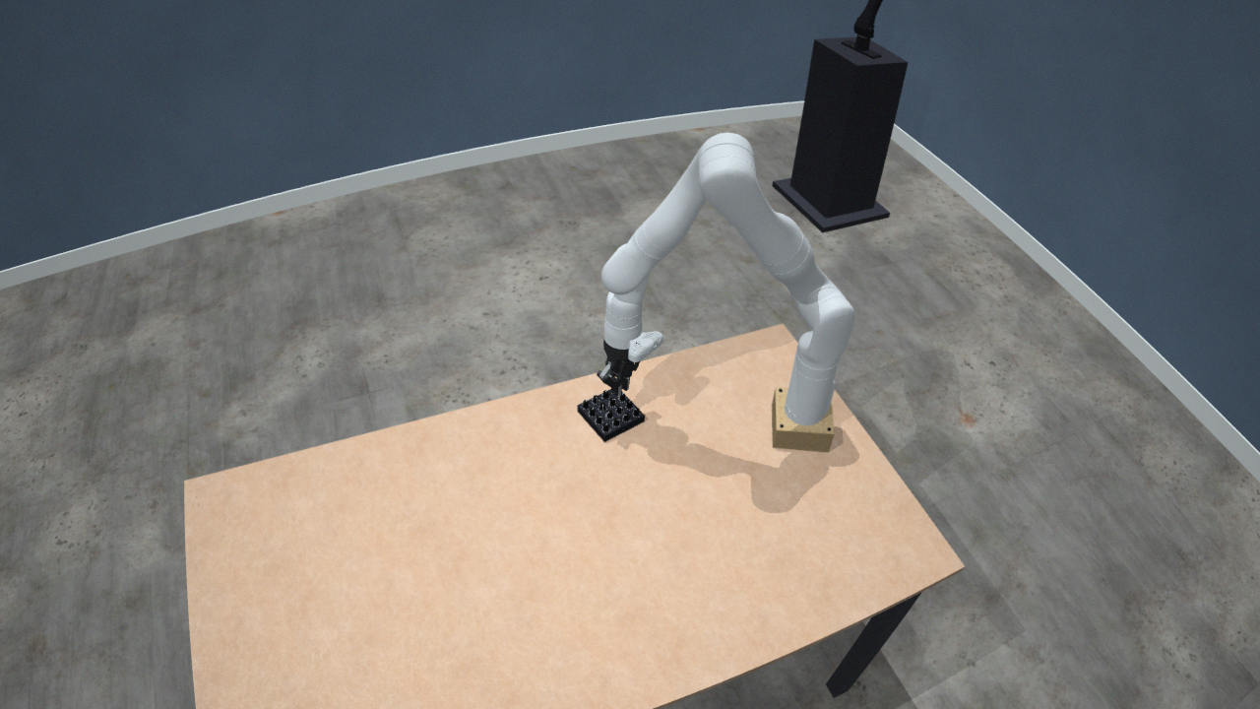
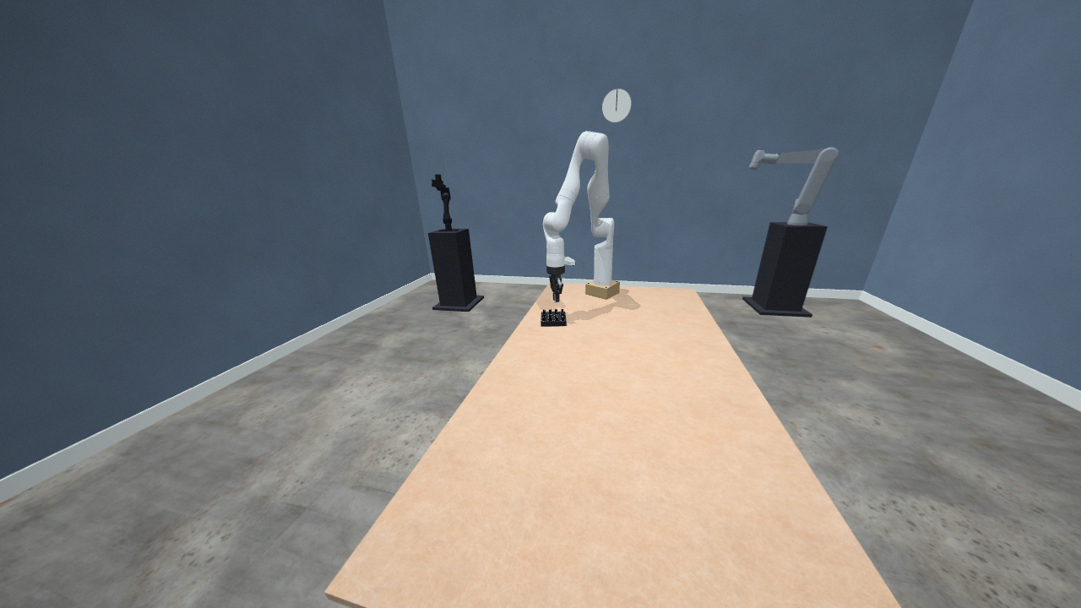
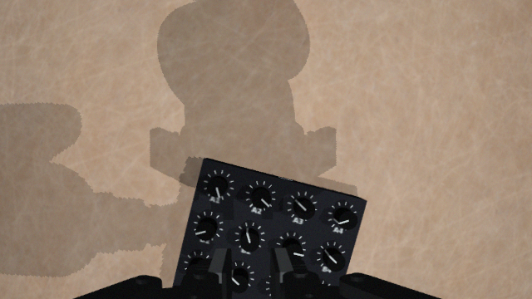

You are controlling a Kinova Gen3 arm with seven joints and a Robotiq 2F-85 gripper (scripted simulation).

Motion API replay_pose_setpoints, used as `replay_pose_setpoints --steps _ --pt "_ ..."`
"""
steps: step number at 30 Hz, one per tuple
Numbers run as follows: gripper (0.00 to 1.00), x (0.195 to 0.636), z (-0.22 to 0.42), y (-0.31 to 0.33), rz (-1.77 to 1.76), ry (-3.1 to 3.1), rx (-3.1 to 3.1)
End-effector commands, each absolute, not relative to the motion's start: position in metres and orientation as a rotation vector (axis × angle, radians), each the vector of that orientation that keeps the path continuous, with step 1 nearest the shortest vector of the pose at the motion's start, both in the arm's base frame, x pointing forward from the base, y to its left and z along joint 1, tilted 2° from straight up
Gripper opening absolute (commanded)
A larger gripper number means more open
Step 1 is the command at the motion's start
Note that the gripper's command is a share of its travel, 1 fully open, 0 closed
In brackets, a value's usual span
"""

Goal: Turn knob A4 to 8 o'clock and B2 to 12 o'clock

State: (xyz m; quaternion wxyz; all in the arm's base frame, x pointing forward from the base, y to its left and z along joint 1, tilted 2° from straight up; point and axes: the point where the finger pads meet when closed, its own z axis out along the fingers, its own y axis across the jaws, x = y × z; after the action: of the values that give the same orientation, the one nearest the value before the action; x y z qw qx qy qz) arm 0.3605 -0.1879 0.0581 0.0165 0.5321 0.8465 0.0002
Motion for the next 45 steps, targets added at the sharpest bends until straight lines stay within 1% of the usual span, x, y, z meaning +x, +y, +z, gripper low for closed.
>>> replay_pose_setpoints --steps 1,27,45 --pt "0.19 0.361 0.059 -0.188 0.001 2.63 1.654" --pt "0.19 0.361 0.057 -0.188 0.001 2.631 1.654" --pt "0.19 0.361 0.043 -0.189 0.001 2.631 1.654"
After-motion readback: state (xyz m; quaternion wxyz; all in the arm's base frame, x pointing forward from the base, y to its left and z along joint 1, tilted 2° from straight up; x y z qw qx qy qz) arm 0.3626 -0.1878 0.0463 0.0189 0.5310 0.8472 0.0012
